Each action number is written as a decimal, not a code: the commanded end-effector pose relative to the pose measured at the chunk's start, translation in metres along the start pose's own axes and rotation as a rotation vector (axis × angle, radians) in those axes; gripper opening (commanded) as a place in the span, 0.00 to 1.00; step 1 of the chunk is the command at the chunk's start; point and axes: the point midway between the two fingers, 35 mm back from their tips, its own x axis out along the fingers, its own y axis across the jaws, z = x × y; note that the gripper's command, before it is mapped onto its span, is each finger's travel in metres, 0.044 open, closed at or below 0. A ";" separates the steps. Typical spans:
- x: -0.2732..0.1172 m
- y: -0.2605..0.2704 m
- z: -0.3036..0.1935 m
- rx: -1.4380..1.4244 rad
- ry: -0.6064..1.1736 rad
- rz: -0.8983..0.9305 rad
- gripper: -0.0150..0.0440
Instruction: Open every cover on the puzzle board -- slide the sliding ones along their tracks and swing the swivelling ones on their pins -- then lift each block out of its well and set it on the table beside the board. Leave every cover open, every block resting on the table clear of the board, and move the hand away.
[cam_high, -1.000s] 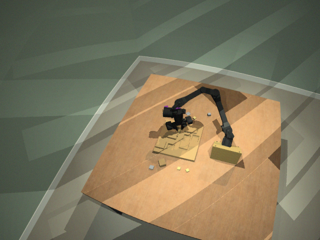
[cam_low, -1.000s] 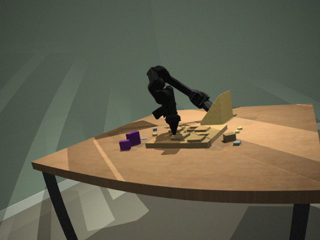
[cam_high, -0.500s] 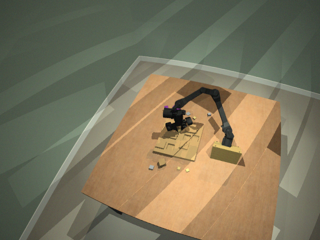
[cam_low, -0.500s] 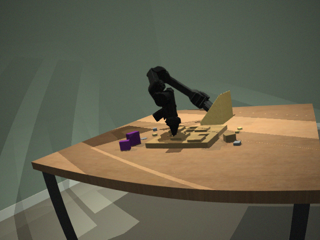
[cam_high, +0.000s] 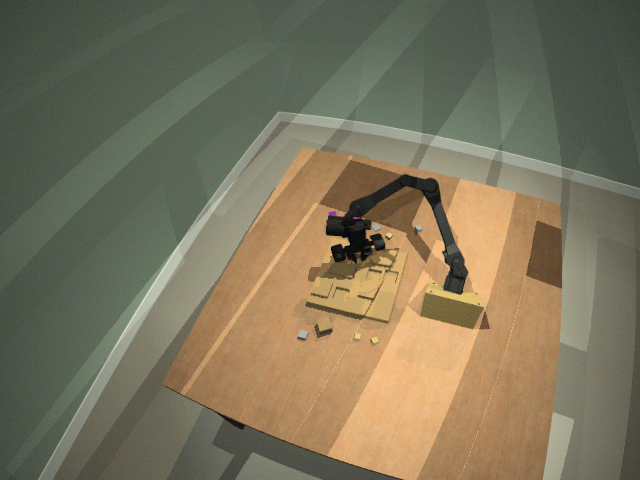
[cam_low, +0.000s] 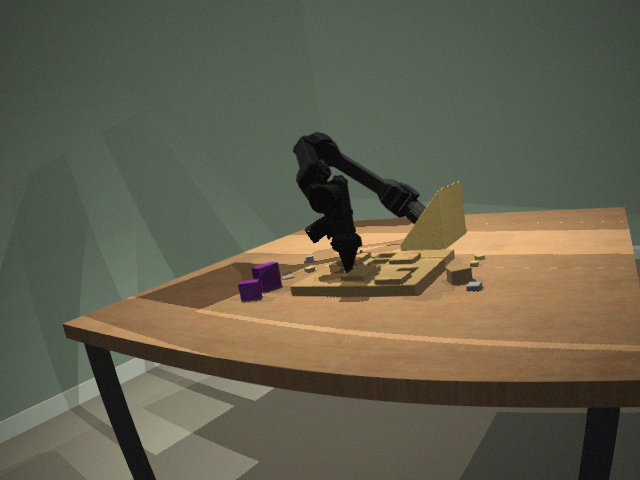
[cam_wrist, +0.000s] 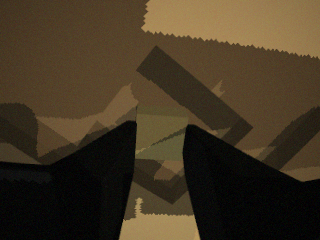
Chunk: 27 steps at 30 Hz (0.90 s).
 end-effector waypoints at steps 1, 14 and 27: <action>-0.003 0.000 0.000 0.001 0.000 0.000 0.39; -0.019 0.001 0.000 0.000 0.001 -0.001 0.39; -0.036 0.001 -0.001 -0.001 0.001 -0.002 0.39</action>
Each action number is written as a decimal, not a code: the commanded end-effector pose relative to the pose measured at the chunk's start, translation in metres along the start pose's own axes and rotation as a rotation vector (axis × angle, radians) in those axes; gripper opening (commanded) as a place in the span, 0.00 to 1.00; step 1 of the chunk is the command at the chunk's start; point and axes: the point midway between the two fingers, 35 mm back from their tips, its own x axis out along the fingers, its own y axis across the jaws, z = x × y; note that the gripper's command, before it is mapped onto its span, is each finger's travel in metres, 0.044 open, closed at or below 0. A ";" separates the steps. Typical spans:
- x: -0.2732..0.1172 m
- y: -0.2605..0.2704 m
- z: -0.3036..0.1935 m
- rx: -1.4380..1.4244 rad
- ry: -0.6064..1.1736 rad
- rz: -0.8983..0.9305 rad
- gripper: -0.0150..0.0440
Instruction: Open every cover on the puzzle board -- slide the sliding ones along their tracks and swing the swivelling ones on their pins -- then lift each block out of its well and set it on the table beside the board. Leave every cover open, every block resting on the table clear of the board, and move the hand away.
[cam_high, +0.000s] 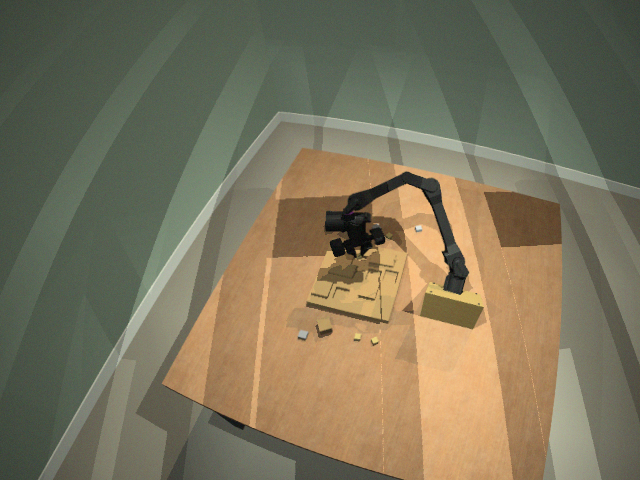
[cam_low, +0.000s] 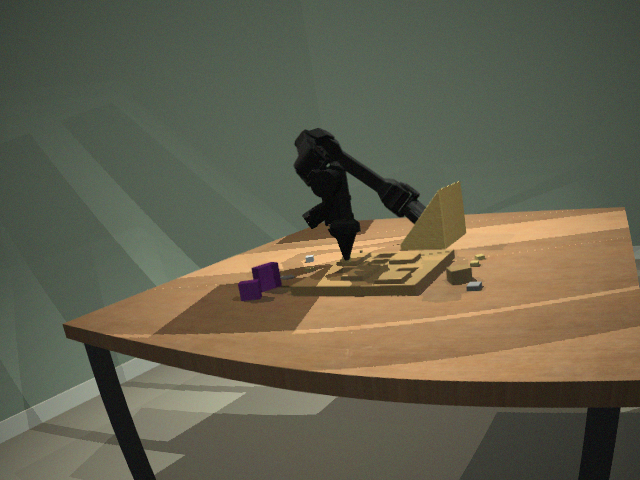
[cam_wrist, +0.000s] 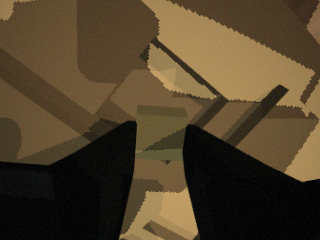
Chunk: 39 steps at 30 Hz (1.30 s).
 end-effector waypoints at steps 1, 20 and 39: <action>-0.005 0.000 0.000 0.003 0.003 0.002 0.39; -0.045 0.001 0.000 0.002 0.004 0.002 0.39; -0.061 -0.043 0.023 0.000 0.008 0.004 0.39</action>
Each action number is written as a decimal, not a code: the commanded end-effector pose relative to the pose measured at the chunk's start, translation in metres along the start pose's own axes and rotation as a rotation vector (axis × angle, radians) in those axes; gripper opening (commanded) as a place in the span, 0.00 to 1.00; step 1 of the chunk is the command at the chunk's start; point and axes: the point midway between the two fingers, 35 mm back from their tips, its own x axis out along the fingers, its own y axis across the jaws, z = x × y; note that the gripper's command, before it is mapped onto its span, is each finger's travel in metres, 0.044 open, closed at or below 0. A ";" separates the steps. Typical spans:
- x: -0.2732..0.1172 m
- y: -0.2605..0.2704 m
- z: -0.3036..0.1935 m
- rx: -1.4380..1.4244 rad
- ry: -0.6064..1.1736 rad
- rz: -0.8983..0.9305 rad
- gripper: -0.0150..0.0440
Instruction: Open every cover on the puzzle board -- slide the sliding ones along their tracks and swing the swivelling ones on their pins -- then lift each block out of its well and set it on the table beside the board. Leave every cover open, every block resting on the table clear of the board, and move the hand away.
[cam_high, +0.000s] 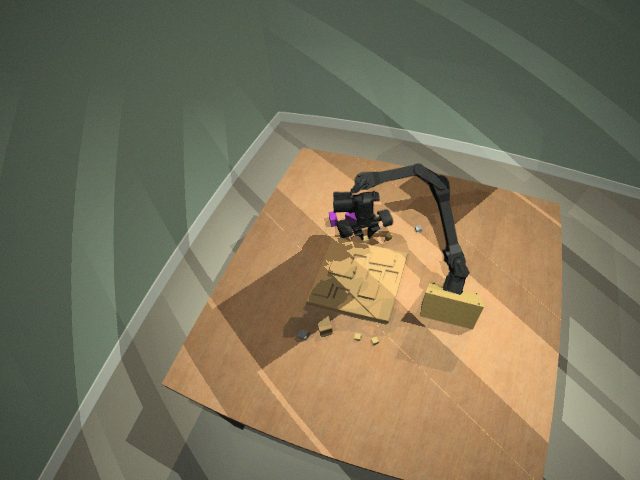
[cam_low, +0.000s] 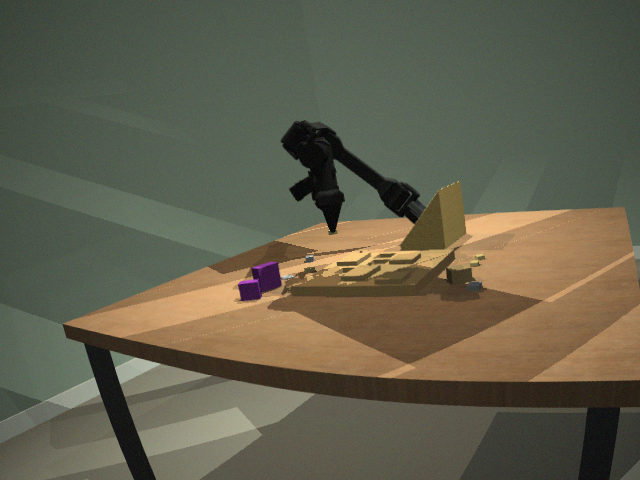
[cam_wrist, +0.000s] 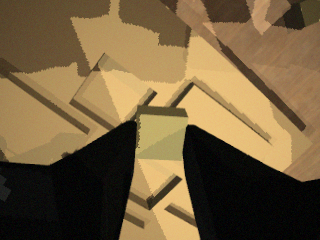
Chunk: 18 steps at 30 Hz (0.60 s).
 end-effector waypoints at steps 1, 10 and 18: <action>0.001 -0.013 0.006 -0.005 0.000 -0.007 0.39; -0.001 -0.046 0.018 -0.006 0.001 -0.006 0.39; -0.002 -0.076 0.026 -0.007 0.000 -0.007 0.39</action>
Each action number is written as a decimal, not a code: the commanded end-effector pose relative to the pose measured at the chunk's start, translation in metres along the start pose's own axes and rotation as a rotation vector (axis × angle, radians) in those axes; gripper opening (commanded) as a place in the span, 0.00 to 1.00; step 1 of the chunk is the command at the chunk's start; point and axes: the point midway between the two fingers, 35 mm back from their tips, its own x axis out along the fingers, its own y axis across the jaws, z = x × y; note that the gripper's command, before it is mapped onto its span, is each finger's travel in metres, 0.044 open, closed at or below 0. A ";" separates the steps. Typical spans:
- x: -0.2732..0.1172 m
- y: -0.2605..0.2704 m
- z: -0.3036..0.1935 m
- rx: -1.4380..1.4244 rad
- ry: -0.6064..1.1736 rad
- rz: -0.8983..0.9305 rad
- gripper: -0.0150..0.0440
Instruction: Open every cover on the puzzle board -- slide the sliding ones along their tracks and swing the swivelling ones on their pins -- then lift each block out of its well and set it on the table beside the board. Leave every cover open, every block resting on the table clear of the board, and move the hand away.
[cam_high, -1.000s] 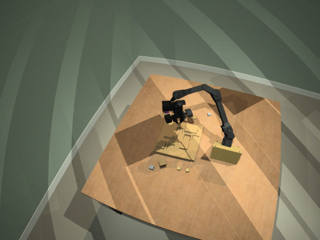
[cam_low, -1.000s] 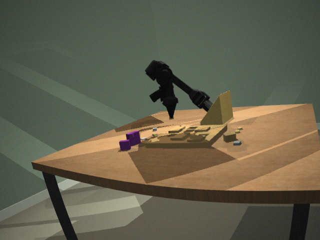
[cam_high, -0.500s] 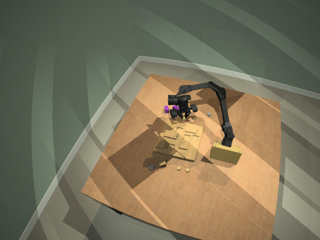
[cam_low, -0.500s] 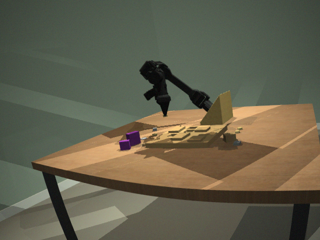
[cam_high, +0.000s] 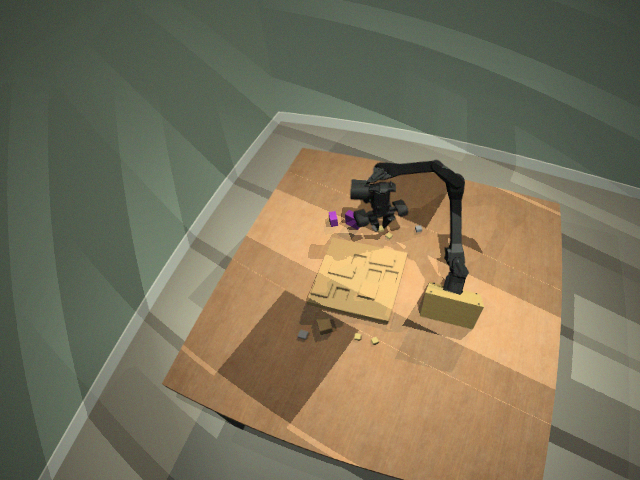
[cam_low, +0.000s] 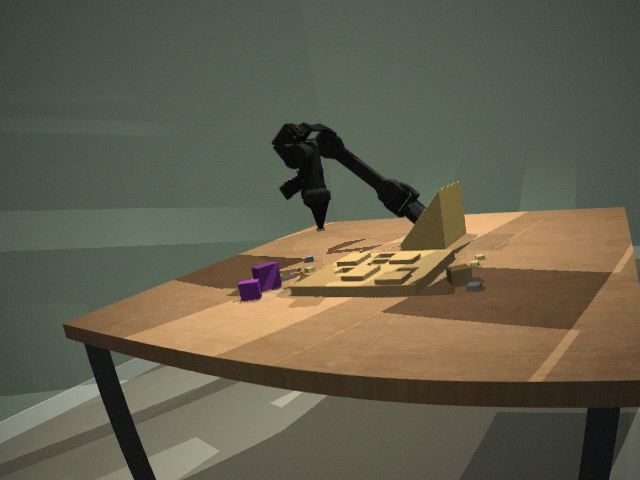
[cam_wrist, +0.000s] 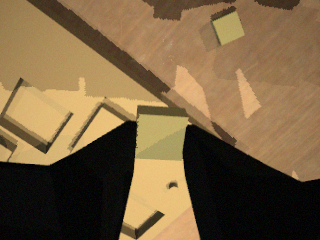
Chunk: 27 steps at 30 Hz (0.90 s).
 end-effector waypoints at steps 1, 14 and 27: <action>0.001 -0.014 0.003 -0.004 -0.001 -0.007 0.39; 0.001 -0.063 0.008 -0.005 -0.004 -0.011 0.39; 0.004 -0.101 0.006 -0.005 -0.008 -0.016 0.39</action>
